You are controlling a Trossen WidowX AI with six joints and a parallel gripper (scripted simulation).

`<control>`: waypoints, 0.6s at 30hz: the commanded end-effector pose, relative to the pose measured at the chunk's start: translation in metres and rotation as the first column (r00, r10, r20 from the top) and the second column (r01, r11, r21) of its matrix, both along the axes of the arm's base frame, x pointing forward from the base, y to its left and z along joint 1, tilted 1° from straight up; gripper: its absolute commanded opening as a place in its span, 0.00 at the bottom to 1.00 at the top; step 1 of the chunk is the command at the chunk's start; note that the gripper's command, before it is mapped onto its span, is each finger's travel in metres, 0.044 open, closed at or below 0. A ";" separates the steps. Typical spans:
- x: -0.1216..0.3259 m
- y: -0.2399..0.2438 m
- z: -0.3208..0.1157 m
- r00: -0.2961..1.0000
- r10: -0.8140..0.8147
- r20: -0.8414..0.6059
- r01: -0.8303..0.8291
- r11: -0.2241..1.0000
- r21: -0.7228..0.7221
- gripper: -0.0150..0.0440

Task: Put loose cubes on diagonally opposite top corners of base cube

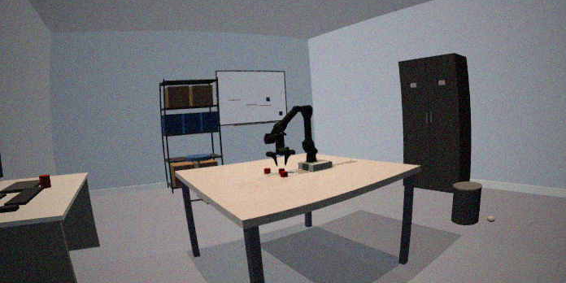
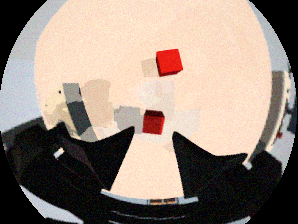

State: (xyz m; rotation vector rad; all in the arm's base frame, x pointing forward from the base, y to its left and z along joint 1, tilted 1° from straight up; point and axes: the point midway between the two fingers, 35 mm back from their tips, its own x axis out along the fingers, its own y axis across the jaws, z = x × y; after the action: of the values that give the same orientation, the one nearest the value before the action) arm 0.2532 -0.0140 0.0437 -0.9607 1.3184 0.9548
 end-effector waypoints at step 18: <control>-0.001 0.000 -0.034 1.000 0.005 -0.006 -0.005 1.000 -0.005 0.70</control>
State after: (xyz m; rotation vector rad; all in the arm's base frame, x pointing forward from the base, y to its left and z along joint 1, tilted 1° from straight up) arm 0.2550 -0.0138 0.0183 -0.9631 1.3149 0.9530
